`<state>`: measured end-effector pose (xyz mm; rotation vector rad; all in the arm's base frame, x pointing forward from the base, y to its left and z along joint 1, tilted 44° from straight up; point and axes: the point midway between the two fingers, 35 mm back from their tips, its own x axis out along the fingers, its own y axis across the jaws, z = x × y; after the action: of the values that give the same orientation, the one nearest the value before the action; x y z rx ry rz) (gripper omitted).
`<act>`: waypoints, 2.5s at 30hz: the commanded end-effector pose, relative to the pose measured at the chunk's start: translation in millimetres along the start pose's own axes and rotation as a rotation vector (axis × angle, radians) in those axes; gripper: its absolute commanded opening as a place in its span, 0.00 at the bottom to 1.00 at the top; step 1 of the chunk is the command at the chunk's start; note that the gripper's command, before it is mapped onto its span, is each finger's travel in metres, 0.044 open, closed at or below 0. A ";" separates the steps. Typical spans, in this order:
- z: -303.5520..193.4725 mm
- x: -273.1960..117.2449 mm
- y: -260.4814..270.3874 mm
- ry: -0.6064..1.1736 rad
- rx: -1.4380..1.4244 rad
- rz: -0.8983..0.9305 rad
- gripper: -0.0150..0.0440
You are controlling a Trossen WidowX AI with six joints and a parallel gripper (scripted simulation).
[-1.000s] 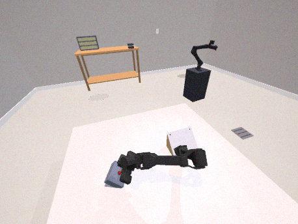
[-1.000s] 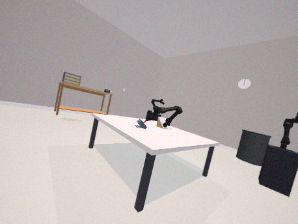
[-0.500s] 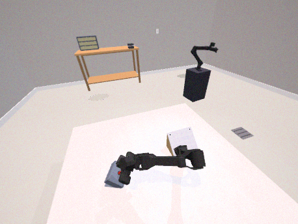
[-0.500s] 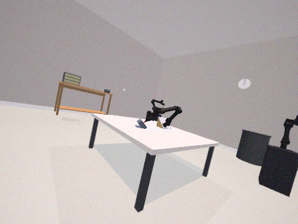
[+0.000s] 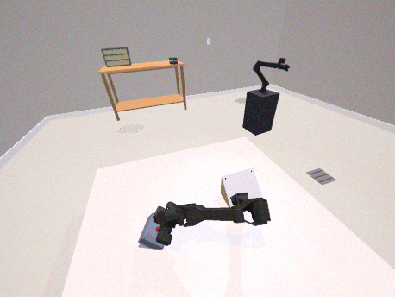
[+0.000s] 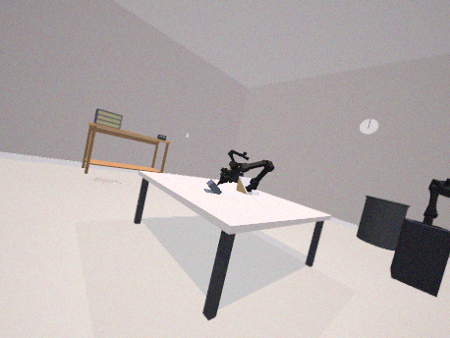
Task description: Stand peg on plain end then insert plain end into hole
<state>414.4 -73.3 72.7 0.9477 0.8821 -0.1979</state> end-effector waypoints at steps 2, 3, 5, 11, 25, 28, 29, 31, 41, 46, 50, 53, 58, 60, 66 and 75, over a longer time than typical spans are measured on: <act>0.0 0.2 0.0 0.000 0.000 0.000 0.25; 0.0 0.2 0.0 0.000 0.000 0.000 0.25; 0.0 0.2 0.0 0.000 0.000 0.000 0.25; 0.0 0.2 0.0 0.000 0.000 0.000 0.34; 0.4 -2.5 0.1 0.000 0.000 0.000 0.97; 0.9 -6.9 0.2 0.000 0.000 -0.001 1.00; 1.1 -8.6 0.2 0.000 0.000 -0.001 1.00; 1.5 -11.9 0.2 -0.001 0.001 -0.001 1.00; 3.3 -28.8 0.2 -0.001 0.002 -0.003 1.00; 4.1 -37.4 0.1 -0.001 0.002 -0.004 1.00; 4.6 -44.5 0.0 -0.002 0.003 -0.005 1.00; 4.9 -49.8 -0.1 -0.002 0.003 -0.006 1.00; 5.4 -58.7 -0.3 -0.002 0.003 -0.006 1.00; 5.5 -62.3 -0.4 -0.002 0.004 -0.007 1.00; 5.7 -73.3 -0.8 -0.003 0.005 -0.007 1.00; 5.5 -87.9 -2.0 -0.003 0.006 -0.008 1.00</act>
<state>362.2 -97.1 133.5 0.9508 0.8840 -0.2139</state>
